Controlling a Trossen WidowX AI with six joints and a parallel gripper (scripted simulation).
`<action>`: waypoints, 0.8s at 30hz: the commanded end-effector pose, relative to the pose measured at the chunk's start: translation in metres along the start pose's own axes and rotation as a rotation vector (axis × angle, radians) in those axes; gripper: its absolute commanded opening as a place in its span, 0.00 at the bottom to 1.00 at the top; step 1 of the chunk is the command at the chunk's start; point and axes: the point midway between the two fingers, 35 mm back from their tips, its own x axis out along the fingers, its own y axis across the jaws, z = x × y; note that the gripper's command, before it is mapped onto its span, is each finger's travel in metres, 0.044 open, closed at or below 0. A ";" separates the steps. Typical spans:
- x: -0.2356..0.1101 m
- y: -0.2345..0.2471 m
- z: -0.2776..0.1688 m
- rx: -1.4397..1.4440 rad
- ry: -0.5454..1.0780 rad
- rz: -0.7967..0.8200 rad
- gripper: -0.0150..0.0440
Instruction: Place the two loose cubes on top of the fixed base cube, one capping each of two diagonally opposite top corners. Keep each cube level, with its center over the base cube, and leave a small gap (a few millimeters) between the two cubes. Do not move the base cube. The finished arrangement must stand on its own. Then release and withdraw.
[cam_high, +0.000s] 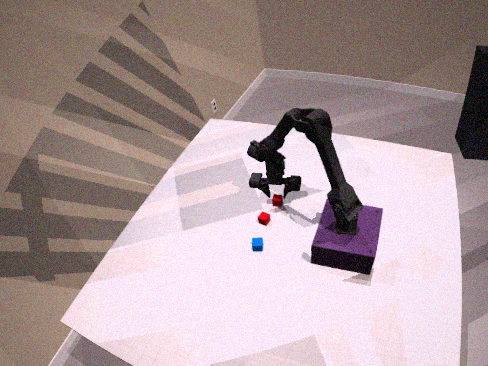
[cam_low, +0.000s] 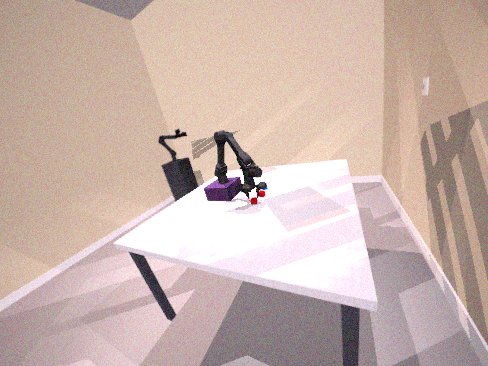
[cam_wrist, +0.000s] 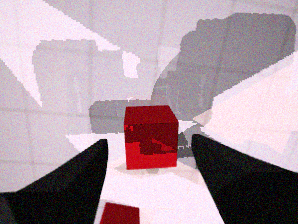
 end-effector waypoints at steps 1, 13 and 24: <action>0.007 0.000 -0.001 0.004 0.005 0.000 0.70; 0.014 -0.001 -0.001 0.004 0.005 0.000 0.44; -0.005 0.002 0.001 0.004 0.005 0.001 0.43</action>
